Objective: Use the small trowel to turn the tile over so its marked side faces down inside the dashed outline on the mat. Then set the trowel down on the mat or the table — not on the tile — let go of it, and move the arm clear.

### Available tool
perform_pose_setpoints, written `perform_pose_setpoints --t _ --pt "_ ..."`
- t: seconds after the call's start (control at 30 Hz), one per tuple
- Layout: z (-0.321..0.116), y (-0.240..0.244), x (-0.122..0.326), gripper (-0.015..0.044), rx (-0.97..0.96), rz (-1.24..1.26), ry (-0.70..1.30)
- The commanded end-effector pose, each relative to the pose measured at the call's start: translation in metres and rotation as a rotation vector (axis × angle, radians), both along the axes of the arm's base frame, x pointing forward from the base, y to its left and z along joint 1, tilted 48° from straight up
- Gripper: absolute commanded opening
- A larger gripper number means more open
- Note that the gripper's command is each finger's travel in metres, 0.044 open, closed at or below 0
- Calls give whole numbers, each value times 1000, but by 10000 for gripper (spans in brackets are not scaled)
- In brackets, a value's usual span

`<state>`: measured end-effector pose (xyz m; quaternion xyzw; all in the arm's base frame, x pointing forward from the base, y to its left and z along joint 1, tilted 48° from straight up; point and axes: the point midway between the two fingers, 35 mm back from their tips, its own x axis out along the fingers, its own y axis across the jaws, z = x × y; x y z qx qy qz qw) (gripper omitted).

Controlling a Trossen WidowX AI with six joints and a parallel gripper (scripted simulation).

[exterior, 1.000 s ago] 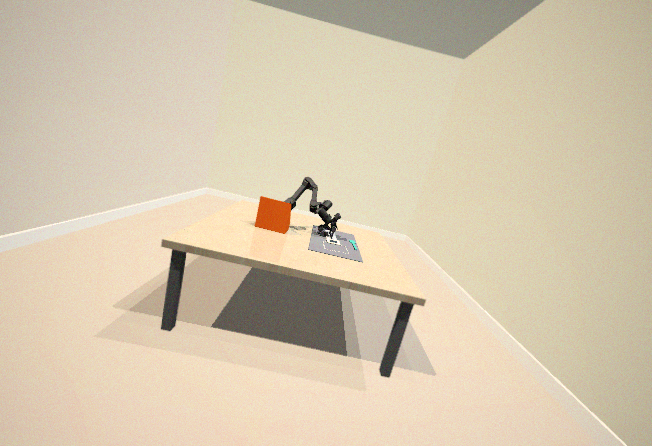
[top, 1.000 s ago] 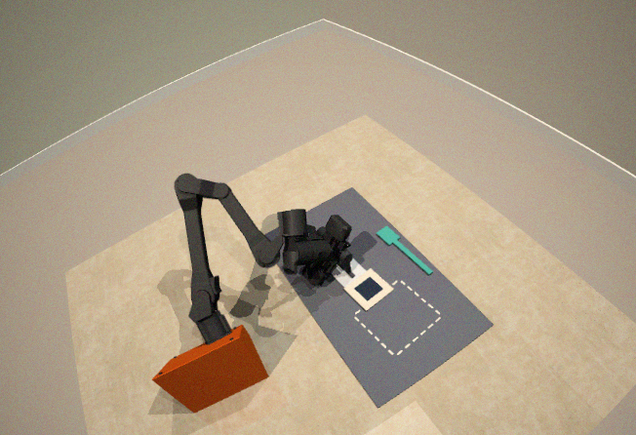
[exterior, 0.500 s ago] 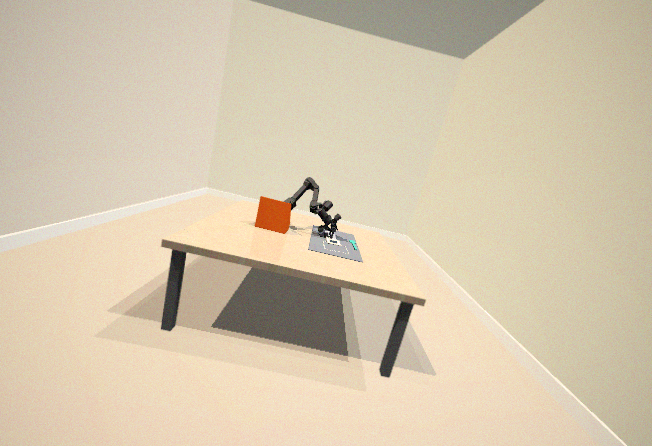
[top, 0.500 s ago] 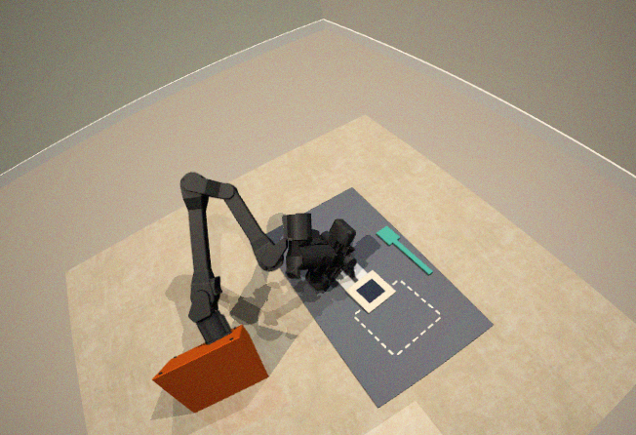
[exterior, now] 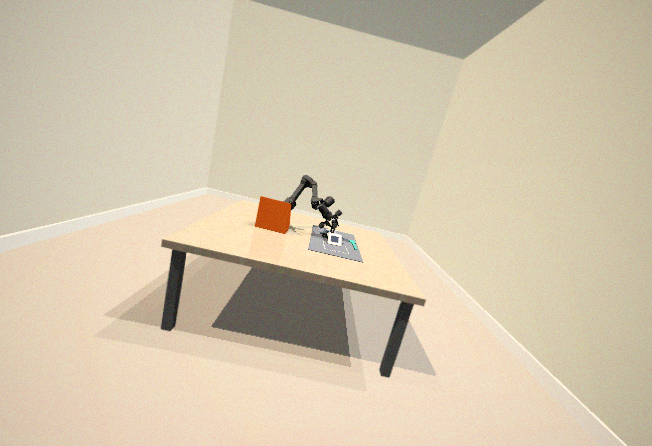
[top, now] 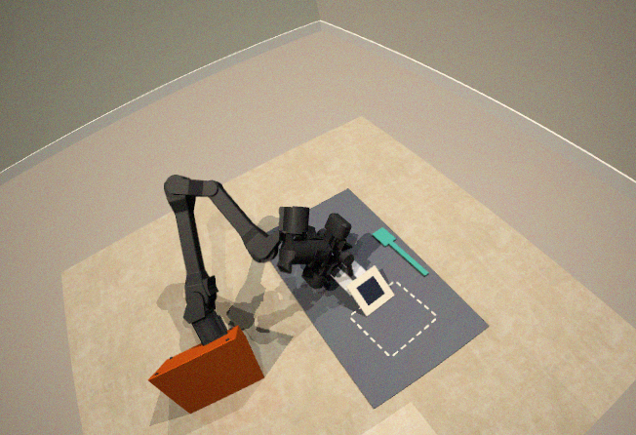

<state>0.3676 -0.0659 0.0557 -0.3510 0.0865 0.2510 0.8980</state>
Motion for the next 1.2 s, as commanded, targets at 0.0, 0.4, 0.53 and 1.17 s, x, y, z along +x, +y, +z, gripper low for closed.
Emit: perform_pose_setpoints --t 0.0,0.4,0.53,1.17 --pt "2 -17 1 0 -14 -9 -15" --pt "-16 -47 0 0 -16 -9 -16" --pt "-25 -53 1 0 -16 -9 -16" --pt "16 -43 -3 0 -15 -9 -15"
